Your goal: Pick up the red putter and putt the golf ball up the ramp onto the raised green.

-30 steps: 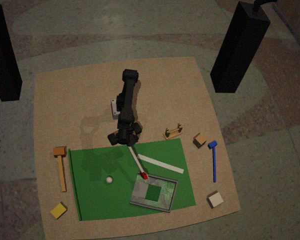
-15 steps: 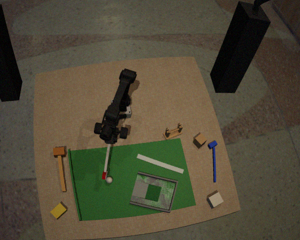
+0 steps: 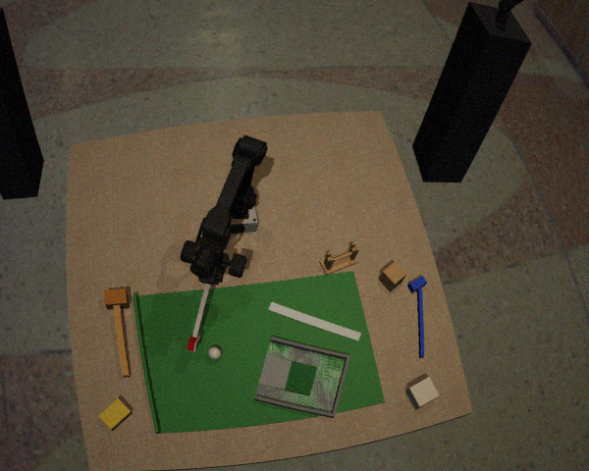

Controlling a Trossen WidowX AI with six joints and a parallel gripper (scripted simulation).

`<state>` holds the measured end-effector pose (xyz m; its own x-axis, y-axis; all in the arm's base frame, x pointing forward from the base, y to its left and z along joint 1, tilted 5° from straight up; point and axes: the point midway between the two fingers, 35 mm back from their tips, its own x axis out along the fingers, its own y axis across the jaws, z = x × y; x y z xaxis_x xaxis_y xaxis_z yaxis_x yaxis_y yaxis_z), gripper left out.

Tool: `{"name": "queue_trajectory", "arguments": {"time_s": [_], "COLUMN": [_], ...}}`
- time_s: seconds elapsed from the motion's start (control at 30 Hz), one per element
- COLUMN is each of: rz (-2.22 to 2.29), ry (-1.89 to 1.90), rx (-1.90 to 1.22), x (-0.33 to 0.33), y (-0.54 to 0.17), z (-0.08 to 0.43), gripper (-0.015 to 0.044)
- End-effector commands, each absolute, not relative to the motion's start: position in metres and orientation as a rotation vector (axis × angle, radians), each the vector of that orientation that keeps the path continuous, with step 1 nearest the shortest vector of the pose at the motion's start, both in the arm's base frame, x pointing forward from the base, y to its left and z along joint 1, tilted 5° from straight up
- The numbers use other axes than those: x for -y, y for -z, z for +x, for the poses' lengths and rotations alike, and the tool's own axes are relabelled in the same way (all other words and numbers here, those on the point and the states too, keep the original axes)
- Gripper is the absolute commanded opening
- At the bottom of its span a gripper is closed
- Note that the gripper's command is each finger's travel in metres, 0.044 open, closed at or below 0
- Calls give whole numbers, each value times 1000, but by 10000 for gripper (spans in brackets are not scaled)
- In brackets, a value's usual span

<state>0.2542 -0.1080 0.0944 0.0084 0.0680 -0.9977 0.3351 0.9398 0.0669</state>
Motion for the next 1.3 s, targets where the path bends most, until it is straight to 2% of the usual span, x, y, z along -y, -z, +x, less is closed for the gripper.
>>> {"name": "queue_trajectory", "arguments": {"time_s": [0.0, 1.27], "rz": [326, 324], "ry": [223, 217], "rx": [-1561, -1562], "x": [107, 111], "y": [-78, -48], "z": [253, 251], "gripper": [0, 0]}}
